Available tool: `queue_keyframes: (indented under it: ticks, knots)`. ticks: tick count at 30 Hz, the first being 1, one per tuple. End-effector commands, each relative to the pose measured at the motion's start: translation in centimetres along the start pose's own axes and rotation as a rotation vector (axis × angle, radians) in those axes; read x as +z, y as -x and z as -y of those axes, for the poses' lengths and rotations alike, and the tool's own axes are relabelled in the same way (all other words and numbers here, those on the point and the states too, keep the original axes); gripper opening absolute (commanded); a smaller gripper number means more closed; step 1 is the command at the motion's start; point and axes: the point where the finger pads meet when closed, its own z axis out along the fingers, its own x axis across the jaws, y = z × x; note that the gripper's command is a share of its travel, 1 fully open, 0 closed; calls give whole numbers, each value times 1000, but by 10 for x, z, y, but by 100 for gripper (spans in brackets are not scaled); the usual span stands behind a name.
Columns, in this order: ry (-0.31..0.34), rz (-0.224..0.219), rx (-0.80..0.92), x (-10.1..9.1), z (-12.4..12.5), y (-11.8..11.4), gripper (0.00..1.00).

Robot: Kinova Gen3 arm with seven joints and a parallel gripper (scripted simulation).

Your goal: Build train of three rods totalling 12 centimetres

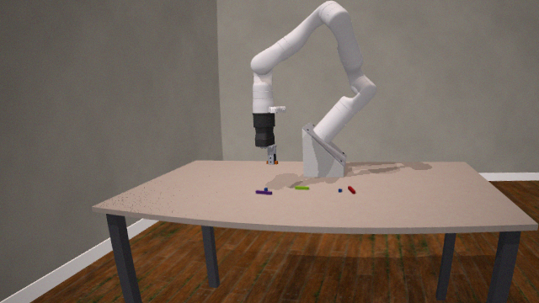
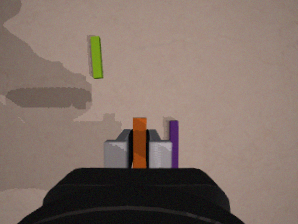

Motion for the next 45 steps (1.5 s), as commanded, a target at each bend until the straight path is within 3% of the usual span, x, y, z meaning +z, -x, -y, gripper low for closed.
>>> queue_keyframes:
  ticks: [1, 11, 33, 45]
  knots:
    - [1, -2, 0, -1, 0, 0, 24]
    - [0, 0, -14, 7, -1, 0, 24]
    - [0, 0, -14, 82, -3, -1, 24]
    - [0, 0, -14, 87, -3, -1, 24]
